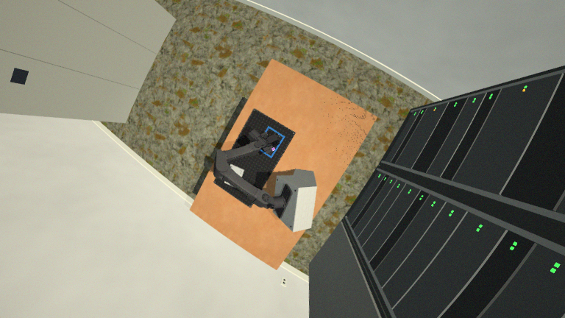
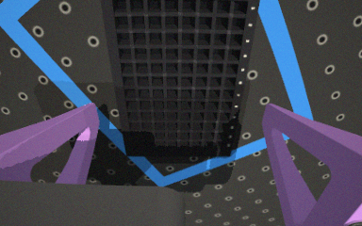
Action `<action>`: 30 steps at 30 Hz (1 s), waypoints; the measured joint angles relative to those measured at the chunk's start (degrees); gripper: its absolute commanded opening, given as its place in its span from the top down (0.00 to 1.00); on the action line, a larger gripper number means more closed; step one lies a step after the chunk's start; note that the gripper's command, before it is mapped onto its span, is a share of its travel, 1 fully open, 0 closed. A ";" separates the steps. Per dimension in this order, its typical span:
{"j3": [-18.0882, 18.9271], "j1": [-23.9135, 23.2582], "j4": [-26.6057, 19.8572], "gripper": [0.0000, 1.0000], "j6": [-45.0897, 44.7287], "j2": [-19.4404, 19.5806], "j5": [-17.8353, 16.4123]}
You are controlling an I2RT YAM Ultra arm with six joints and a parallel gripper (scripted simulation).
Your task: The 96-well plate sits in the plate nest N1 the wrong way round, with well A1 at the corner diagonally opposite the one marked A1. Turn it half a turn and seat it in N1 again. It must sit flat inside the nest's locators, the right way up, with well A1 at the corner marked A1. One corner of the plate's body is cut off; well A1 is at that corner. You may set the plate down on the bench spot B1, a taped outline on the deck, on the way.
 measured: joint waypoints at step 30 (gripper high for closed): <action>5.14 3.21 3.56 0.00 3.45 6.43 2.36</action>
